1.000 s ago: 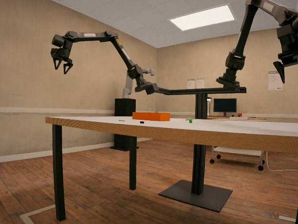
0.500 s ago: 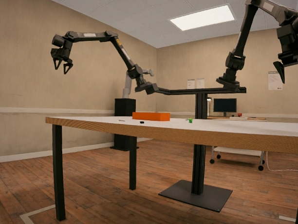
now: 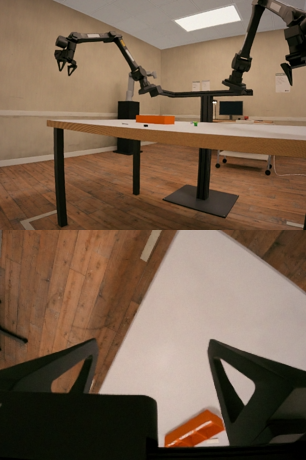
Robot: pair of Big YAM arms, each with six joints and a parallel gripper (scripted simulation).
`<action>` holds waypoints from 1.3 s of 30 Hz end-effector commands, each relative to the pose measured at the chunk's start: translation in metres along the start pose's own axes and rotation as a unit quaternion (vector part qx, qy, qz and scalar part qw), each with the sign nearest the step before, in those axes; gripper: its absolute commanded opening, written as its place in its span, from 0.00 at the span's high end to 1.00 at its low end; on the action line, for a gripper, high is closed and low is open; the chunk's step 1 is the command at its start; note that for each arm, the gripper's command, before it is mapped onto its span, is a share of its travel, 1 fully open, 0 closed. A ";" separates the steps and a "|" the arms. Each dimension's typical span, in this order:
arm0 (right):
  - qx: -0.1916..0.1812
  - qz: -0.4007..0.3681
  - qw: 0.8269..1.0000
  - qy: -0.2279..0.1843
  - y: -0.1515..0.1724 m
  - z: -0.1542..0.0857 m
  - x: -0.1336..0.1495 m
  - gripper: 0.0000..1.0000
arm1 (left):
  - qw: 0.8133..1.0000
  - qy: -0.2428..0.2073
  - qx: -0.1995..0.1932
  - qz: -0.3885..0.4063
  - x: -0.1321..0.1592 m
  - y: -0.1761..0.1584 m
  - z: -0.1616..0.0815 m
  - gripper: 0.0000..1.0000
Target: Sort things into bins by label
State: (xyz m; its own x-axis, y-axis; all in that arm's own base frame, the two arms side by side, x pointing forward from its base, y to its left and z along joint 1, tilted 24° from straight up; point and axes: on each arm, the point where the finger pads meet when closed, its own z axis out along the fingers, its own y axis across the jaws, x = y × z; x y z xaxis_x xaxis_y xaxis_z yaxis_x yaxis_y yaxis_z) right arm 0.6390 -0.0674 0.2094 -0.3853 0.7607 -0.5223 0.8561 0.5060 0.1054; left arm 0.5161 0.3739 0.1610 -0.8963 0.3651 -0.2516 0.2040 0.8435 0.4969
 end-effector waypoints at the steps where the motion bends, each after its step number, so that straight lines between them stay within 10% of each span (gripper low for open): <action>1: -0.012 0.017 1.000 -0.004 -0.003 -0.020 -0.005 0.00 | 1.000 -0.004 -0.005 0.000 -0.003 0.004 -0.005 0.00; 39: -0.037 0.162 0.985 0.054 -0.159 -0.112 0.073 0.00 | 1.000 -0.004 -0.005 0.000 -0.003 0.004 -0.005 0.00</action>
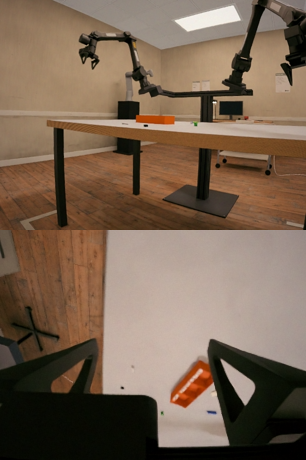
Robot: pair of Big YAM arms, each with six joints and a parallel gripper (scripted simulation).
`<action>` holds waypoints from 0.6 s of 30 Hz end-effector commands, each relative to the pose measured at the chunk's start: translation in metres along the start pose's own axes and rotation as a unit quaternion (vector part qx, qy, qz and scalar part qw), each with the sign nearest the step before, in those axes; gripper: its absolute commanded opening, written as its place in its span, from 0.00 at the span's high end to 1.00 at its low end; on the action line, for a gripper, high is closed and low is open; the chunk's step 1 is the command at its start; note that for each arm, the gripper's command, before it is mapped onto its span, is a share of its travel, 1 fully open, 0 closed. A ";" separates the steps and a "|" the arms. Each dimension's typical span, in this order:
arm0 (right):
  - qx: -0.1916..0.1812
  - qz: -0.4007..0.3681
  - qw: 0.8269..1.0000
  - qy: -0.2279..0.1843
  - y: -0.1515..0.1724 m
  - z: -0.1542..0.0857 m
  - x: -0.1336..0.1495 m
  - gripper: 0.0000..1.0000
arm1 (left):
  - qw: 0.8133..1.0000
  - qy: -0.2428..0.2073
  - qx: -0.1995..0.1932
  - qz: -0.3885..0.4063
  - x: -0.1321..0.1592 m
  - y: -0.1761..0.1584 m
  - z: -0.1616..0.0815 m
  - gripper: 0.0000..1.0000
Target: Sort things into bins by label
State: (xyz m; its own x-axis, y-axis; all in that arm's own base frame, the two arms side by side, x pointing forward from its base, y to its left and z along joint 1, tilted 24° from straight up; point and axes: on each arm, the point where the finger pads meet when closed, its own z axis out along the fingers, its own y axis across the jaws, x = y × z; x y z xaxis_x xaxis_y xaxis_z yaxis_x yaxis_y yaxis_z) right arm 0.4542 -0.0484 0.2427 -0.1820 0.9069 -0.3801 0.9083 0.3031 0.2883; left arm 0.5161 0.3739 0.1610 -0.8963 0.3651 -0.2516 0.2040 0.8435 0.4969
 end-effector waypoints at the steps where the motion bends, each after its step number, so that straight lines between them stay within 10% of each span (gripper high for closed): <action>1: -0.004 0.034 0.999 0.005 -0.021 -0.015 0.005 0.00 | 1.000 -0.004 -0.005 0.000 -0.003 0.004 -0.005 0.00; 18: -0.010 0.114 0.993 0.038 -0.122 -0.028 0.046 0.00 | 1.000 -0.004 -0.005 0.000 -0.003 0.004 -0.005 0.00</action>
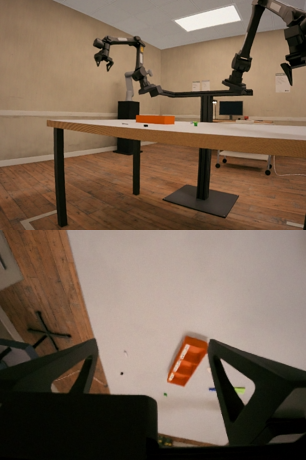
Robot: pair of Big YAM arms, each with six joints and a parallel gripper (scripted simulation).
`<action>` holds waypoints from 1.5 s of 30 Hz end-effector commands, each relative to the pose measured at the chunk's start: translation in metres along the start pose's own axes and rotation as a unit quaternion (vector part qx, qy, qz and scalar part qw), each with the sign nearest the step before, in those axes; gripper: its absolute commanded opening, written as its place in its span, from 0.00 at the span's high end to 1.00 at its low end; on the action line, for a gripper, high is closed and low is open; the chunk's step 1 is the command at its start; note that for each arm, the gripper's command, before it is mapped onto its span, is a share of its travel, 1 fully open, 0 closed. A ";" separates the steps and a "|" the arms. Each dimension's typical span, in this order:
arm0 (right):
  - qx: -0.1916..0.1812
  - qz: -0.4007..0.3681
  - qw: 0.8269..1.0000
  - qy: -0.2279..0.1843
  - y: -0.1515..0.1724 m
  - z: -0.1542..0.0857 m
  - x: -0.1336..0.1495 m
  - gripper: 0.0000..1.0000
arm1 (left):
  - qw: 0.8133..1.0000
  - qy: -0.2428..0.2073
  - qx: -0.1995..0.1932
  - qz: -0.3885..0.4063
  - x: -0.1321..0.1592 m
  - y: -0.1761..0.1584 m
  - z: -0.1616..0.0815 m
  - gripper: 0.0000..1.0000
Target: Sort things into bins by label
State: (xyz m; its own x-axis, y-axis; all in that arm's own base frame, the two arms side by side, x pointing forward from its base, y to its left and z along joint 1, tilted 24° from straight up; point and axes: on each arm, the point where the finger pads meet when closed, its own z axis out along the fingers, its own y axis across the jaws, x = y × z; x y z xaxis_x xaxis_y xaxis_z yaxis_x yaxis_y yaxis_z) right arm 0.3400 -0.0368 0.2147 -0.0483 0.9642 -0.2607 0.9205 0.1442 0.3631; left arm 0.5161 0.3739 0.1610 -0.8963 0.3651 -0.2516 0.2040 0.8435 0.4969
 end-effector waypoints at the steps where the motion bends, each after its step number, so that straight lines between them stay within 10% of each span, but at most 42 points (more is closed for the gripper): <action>1: 0.000 0.032 0.999 0.005 -0.020 -0.006 0.004 0.00 | 1.000 -0.004 -0.005 0.000 -0.003 0.004 -0.005 0.00; 45: 0.001 0.129 0.991 0.045 -0.144 0.022 0.042 0.00 | 1.000 -0.004 -0.005 0.000 -0.003 0.004 -0.005 0.00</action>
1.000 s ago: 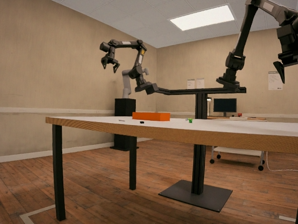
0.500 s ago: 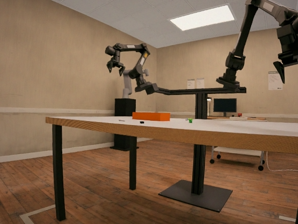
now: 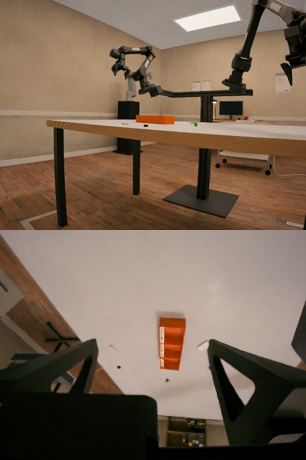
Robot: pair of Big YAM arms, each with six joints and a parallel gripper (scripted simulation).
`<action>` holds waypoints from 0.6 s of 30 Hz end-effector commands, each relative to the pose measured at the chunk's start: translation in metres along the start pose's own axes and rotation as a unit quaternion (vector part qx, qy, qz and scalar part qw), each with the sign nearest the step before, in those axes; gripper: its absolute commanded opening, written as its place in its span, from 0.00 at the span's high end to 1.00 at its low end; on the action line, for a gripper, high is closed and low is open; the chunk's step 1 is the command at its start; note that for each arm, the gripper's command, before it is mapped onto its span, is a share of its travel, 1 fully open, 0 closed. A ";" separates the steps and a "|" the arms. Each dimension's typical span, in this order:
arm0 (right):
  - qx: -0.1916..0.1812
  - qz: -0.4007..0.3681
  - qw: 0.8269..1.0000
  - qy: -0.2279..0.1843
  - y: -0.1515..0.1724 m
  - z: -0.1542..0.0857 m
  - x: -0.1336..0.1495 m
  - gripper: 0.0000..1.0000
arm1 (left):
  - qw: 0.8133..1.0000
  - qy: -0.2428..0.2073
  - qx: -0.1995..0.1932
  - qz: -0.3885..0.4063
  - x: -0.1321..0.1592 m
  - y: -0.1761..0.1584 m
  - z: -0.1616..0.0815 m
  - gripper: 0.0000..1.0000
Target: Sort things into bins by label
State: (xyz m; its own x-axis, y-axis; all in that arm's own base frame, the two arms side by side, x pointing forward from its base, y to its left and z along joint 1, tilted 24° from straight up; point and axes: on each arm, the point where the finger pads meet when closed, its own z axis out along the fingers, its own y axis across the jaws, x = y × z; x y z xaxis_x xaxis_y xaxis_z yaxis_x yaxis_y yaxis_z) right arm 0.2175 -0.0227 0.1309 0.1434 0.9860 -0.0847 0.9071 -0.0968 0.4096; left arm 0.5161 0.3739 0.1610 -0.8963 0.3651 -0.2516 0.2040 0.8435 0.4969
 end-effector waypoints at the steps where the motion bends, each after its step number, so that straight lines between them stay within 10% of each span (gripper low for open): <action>1: 0.003 0.007 1.000 0.001 -0.003 -0.002 0.000 0.00 | 1.000 -0.004 -0.005 0.000 -0.003 0.004 -0.005 0.00; 18: 0.003 0.014 1.000 -0.001 -0.003 -0.002 -0.003 0.00 | 1.000 -0.004 -0.005 0.000 -0.003 0.004 -0.005 0.00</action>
State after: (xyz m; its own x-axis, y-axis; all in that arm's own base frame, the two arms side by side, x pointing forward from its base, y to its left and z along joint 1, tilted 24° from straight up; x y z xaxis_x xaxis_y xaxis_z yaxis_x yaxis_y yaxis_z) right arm 0.2164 -0.0226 0.1299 0.1496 0.9854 -0.0811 0.9057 -0.1037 0.4110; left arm 0.5161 0.3739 0.1610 -0.8963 0.3651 -0.2516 0.2040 0.8435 0.4969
